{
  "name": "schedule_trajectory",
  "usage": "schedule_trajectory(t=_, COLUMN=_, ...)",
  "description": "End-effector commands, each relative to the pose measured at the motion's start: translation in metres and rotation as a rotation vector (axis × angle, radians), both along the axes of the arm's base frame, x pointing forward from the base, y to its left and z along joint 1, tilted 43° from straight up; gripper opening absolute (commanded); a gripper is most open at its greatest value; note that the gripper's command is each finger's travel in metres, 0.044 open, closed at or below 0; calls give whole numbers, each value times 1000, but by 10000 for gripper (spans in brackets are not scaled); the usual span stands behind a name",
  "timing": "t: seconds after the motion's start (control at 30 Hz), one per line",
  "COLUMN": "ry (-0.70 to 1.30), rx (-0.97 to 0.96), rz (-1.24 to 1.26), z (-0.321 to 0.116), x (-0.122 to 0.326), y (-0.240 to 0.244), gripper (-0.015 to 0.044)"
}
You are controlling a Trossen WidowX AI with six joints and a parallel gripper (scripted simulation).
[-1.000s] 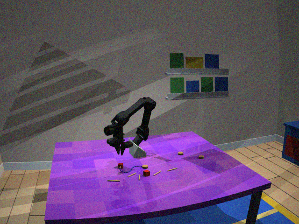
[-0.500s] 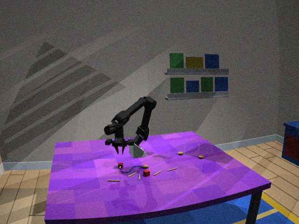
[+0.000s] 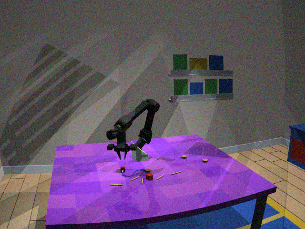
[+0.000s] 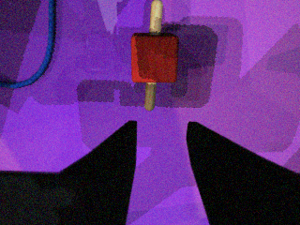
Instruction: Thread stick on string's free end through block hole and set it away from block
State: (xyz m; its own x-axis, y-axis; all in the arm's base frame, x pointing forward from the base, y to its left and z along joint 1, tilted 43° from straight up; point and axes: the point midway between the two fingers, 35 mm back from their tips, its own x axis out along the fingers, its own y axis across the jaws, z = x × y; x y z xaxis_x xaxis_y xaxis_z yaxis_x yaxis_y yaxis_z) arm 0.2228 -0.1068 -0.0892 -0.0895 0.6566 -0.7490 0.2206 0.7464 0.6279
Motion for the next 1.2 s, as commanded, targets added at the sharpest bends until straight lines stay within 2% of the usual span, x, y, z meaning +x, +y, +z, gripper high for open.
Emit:
schedule_trajectory(t=0.0, ry=5, rx=6, rz=-1, z=-6, x=-1, y=7, gripper=125)
schedule_trajectory(t=1.17, ry=4, rx=9, rz=0, z=-48, x=-8, y=46, gripper=125)
